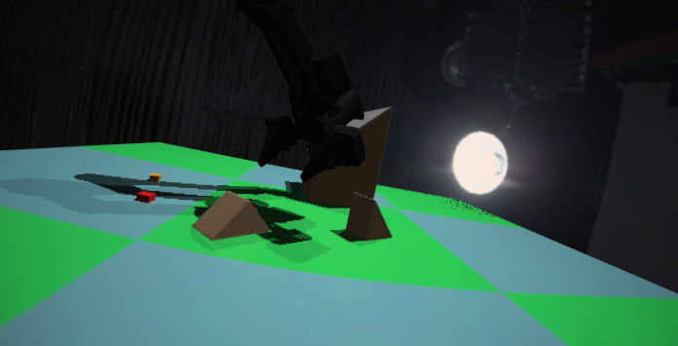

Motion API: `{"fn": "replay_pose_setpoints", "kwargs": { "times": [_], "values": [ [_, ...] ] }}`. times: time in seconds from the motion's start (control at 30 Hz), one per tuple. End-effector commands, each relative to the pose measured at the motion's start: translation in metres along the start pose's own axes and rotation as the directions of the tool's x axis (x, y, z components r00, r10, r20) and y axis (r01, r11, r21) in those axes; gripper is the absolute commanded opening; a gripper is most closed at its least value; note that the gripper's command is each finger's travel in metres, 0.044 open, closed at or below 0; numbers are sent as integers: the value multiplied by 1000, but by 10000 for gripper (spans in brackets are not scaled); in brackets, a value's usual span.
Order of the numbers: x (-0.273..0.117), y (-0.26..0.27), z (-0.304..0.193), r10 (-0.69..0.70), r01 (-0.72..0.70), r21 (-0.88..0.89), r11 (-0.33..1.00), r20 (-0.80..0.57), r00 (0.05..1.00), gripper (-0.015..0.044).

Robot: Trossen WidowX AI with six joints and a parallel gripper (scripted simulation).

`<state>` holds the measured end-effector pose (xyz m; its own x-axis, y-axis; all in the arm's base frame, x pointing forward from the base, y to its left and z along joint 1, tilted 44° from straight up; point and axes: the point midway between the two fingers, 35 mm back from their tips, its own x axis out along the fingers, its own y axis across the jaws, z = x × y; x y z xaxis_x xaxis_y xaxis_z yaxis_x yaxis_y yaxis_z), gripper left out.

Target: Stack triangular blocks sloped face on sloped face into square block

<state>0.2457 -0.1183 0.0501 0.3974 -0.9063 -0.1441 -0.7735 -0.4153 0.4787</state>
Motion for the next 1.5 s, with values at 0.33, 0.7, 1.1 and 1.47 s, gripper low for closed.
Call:
{"fn": "replay_pose_setpoints", "kwargs": {
  "times": [0.33, 0.7, 1.1, 1.47],
  "values": [
    [64, -2, -1, 1, -2, 21, 1000, 20, 1000, 440],
    [99, 4, -1, 12, -12, 47, 999, 2, 1000, 440],
    [98, 5, 0, 13, -14, 38, 999, 5, 1000, 309],
    [98, 5, 0, 13, -14, 38, 999, 5, 1000, 137]
  ]
}}
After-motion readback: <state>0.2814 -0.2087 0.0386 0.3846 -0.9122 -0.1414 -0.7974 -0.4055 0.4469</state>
